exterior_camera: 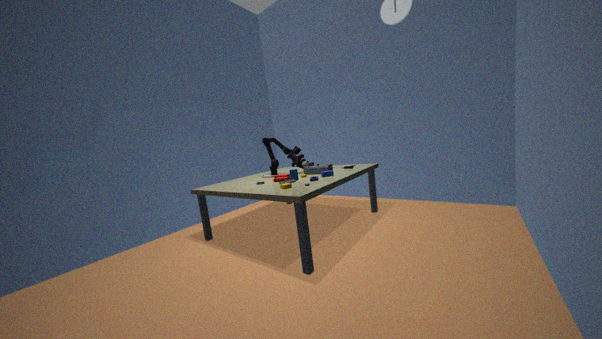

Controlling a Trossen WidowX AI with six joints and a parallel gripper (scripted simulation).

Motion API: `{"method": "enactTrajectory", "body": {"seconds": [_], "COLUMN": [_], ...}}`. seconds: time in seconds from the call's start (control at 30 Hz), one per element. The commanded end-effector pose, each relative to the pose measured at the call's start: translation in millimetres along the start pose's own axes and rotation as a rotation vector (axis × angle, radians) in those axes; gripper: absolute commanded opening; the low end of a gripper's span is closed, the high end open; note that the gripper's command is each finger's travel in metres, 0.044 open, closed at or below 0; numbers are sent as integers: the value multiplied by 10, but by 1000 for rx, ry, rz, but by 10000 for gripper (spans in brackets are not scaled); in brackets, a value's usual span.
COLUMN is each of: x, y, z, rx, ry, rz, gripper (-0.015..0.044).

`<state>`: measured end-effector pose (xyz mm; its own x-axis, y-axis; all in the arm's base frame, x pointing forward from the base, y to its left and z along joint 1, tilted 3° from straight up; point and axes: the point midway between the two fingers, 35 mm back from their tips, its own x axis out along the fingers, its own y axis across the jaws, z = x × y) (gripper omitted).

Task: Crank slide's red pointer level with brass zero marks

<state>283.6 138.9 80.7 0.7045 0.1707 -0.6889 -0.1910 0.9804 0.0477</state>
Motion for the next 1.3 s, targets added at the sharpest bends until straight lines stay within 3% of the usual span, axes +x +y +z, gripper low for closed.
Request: {"method": "enactTrajectory", "body": {"seconds": [0.0, 1.27], "x": [-49, -179], "y": [41, 48], "z": [43, 167], "rx": [2, 2], "ry": [-11, -12], "rz": [12, 12], "gripper": [0, 0]}}
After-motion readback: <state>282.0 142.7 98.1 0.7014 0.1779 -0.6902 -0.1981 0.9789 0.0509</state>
